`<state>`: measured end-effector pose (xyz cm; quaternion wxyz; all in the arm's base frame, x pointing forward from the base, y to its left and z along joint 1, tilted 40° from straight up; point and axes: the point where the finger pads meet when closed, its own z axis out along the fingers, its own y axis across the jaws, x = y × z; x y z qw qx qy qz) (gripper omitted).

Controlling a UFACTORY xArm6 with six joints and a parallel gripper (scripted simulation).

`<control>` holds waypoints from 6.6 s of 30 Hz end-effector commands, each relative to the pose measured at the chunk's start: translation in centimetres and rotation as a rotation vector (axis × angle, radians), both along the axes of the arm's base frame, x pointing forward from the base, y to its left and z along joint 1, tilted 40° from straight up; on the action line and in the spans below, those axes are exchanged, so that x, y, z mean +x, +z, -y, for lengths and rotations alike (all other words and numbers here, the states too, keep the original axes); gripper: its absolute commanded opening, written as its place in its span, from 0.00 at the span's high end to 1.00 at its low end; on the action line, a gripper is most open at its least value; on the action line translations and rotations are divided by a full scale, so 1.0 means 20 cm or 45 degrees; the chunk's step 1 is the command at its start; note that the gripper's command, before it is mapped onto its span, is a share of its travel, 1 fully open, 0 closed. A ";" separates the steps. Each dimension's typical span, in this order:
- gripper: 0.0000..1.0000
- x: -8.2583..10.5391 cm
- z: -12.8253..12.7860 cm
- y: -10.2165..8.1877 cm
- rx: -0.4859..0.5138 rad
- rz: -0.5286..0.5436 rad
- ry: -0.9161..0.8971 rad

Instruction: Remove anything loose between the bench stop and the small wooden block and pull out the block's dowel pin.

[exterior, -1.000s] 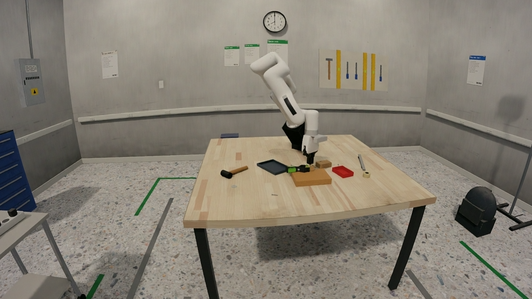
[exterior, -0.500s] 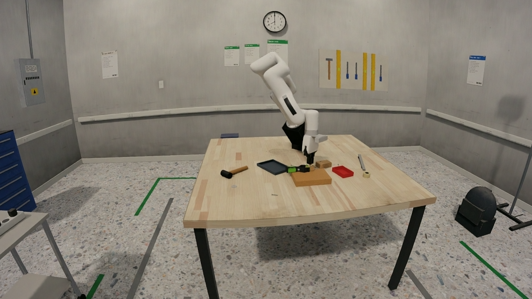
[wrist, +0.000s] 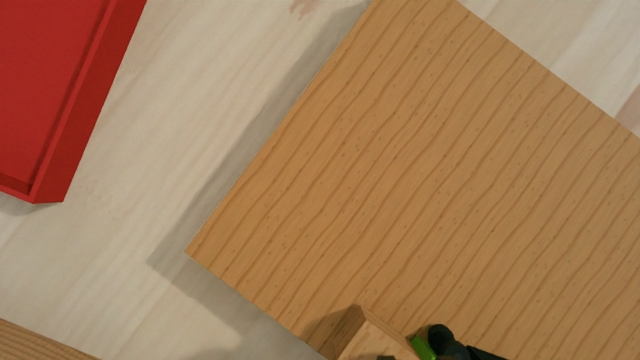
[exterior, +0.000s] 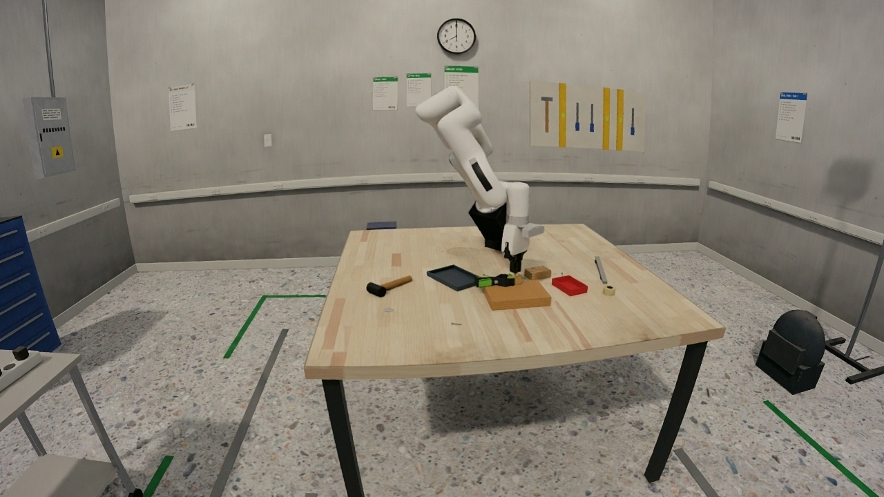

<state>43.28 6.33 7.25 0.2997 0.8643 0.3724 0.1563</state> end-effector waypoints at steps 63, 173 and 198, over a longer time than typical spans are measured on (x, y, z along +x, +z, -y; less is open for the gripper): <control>1.00 0.00 0.00 0.01 0.184 0.152 -0.284; 1.00 0.00 0.00 0.01 0.271 0.222 -0.418; 1.00 0.00 0.00 0.01 0.271 0.222 -0.420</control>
